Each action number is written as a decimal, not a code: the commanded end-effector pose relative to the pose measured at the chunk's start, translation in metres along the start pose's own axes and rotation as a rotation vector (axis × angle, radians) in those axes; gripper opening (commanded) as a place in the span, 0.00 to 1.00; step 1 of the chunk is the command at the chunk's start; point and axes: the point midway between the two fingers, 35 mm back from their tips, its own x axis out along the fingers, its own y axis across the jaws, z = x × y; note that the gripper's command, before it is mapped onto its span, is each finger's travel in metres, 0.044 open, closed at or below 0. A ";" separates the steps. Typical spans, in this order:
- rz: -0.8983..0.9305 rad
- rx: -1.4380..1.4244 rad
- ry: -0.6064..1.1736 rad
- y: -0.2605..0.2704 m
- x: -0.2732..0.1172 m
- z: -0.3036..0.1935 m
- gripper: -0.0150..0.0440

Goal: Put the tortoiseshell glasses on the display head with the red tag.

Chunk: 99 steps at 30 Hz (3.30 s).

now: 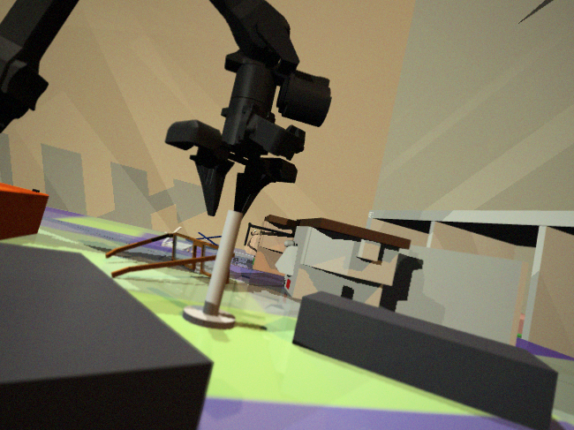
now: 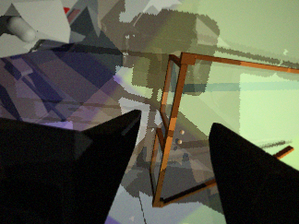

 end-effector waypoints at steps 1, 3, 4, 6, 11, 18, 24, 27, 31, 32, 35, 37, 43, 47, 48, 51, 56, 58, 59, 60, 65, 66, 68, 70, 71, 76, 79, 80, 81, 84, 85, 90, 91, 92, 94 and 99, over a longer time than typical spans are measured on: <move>-0.026 -0.002 0.008 -0.003 0.003 -0.003 0.59; -0.026 -0.002 0.008 -0.003 0.003 -0.002 0.55; -0.026 -0.002 0.008 -0.003 0.003 -0.002 0.50; -0.026 -0.002 0.008 -0.003 0.003 -0.002 0.46; -0.026 -0.002 0.008 -0.003 0.003 -0.002 0.46; -0.026 -0.002 0.008 -0.003 0.005 -0.002 0.46; -0.026 -0.002 0.008 -0.002 0.014 -0.001 0.46; -0.026 -0.002 0.008 -0.001 0.019 -0.001 0.46; -0.026 -0.002 0.008 0.000 0.025 -0.001 0.46; -0.026 -0.002 0.008 0.000 0.027 -0.001 0.46; -0.026 -0.002 0.008 0.000 0.032 -0.001 0.46; -0.026 -0.002 0.008 0.001 0.035 -0.001 0.46; -0.026 -0.002 0.008 0.001 0.045 -0.001 0.46; -0.026 -0.002 0.008 0.001 0.051 -0.001 0.46; -0.026 -0.002 0.008 0.001 0.053 -0.001 0.46; -0.026 -0.002 0.008 0.002 0.058 -0.002 0.46; -0.026 -0.002 0.009 0.002 0.064 -0.002 0.46; -0.026 -0.002 0.009 0.002 0.064 -0.002 0.46; -0.026 -0.002 0.009 0.001 0.064 -0.002 0.46; -0.026 -0.002 0.009 0.001 0.064 -0.002 0.46; -0.026 -0.002 0.009 -0.001 0.063 -0.002 0.46; -0.026 -0.002 0.009 -0.002 0.063 -0.002 0.46; -0.026 -0.002 0.008 -0.003 0.063 -0.002 0.46; -0.026 -0.002 0.008 -0.004 0.063 -0.002 0.46; -0.022 0.000 0.013 -0.001 0.063 -0.002 0.41; -0.022 0.000 0.013 -0.001 0.063 -0.002 0.32; -0.022 0.000 0.013 -0.001 0.063 -0.002 0.29; -0.022 0.000 0.013 -0.001 0.063 -0.002 0.28; -0.022 0.000 0.013 -0.001 0.063 -0.002 0.27; -0.022 0.000 0.013 -0.001 0.063 -0.002 0.25; -0.022 0.000 0.013 -0.001 0.063 -0.002 0.25; -0.023 0.000 0.012 0.000 0.060 -0.002 0.25; -0.023 0.000 0.012 0.001 0.057 -0.001 0.25; -0.023 0.000 0.012 0.001 0.053 -0.001 0.25; -0.023 0.000 0.011 0.002 0.041 0.000 0.25; -0.024 -0.001 0.010 0.003 0.004 0.000 0.25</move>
